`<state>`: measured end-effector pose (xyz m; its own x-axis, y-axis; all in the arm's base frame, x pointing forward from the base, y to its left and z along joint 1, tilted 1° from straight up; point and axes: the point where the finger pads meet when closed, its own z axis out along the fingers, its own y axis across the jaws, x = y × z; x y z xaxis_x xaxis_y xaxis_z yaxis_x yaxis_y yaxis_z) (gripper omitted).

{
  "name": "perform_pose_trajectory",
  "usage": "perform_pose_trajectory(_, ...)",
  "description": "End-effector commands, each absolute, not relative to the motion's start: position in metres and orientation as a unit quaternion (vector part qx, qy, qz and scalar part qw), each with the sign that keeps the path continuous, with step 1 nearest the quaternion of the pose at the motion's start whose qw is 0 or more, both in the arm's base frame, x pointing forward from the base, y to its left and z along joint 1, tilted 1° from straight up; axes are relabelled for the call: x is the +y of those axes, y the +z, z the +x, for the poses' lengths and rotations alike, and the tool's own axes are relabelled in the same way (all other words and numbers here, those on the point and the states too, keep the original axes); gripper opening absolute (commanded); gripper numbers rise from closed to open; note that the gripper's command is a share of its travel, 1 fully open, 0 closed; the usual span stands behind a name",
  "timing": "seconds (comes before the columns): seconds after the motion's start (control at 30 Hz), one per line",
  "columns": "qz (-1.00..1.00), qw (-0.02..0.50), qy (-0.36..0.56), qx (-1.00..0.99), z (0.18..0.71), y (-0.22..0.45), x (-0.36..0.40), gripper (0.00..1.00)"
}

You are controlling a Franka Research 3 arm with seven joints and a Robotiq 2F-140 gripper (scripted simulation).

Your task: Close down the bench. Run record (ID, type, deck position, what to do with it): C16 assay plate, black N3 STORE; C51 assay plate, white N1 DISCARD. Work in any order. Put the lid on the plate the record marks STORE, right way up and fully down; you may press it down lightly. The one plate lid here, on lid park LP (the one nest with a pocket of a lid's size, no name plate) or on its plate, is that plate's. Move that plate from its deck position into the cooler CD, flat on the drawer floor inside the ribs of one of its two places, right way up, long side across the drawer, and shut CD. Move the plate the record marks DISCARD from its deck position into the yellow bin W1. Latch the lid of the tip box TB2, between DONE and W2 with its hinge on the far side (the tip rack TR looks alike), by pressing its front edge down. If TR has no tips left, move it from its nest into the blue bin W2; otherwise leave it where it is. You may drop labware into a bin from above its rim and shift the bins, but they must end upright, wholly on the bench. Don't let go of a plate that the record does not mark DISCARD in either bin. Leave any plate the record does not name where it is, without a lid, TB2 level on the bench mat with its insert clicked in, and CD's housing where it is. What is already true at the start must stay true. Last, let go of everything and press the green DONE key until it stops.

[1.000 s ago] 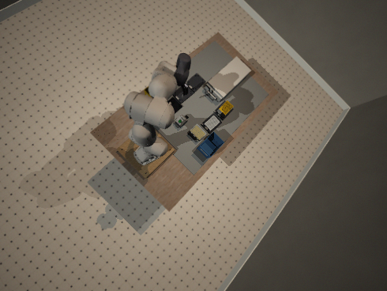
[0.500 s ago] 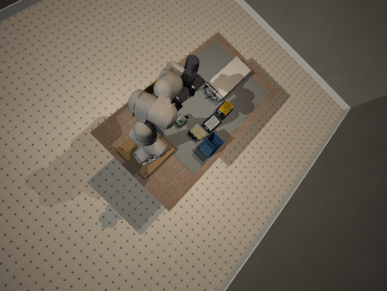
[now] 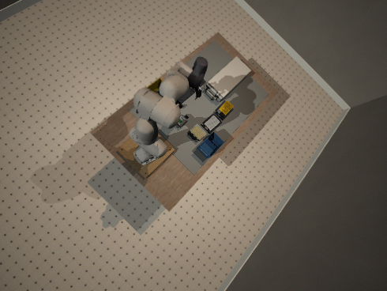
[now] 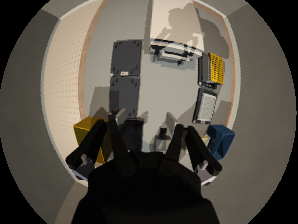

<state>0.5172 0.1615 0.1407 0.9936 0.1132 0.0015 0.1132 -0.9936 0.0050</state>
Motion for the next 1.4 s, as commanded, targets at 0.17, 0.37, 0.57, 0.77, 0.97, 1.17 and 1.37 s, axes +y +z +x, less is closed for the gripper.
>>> perform_pose_trajectory(0.17, 0.997, 0.004, -0.003, 0.076, 0.538, 0.141, 0.134, 0.66)
perform_pose_trajectory(0.37, 0.997, 0.004, -0.003, 0.076, 0.549, 0.141, 0.122, 0.66)
perform_pose_trajectory(0.57, 0.997, 0.004, -0.003, 0.076, 0.565, 0.142, 0.104, 0.66)
perform_pose_trajectory(0.77, 0.997, 0.004, -0.003, 0.076, 0.581, 0.143, 0.087, 0.66)
perform_pose_trajectory(0.97, 0.997, 0.004, -0.003, 0.076, 0.592, 0.144, 0.075, 0.66)
perform_pose_trajectory(1.17, 0.997, 0.004, -0.003, 0.076, 0.608, 0.145, 0.057, 0.66)
perform_pose_trajectory(1.37, 0.997, 0.004, -0.003, 0.076, 0.625, 0.146, 0.04, 0.66)
